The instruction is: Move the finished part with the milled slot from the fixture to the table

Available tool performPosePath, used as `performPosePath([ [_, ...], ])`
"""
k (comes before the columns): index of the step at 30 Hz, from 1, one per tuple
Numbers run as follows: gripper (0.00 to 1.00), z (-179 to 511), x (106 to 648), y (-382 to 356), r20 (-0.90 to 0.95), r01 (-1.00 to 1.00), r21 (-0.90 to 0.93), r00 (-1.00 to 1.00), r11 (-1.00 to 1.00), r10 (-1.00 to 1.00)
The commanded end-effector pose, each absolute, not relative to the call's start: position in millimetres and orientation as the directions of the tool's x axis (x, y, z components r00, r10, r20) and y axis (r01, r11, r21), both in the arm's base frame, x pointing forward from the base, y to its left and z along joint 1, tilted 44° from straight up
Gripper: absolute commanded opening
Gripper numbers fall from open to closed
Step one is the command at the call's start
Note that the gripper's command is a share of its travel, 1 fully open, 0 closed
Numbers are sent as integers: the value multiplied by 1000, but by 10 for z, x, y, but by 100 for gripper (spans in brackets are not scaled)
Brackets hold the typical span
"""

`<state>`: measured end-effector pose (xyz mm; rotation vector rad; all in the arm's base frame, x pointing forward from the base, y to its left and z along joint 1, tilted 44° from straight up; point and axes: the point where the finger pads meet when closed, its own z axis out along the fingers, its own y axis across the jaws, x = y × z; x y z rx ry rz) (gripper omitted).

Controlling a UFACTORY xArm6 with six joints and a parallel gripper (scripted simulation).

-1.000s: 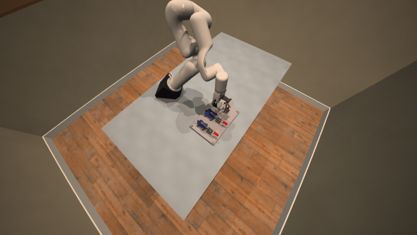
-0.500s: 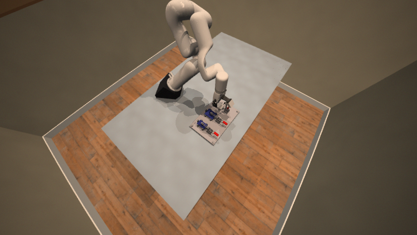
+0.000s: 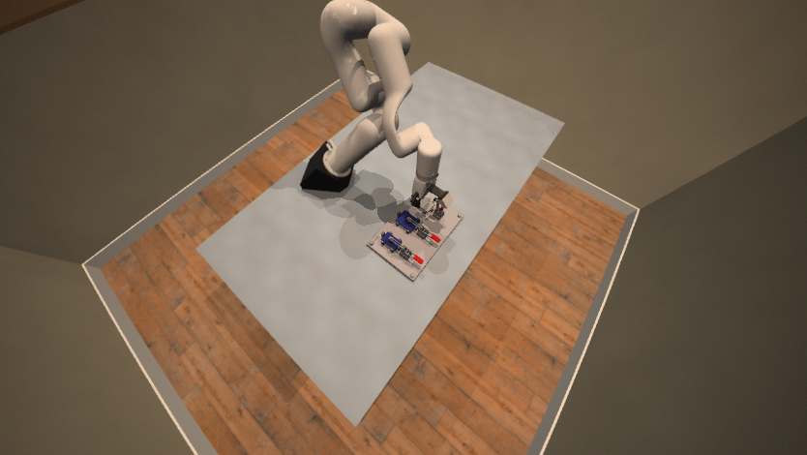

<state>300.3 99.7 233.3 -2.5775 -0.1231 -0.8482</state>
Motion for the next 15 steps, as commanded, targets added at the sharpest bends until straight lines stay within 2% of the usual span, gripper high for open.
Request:
performPosePath([
  [1,100,2346,3008,997,587,212,-364,808,-907,-47],
  [15,100,2332,3019,1005,587,212,-364,808,-907,-47],
])
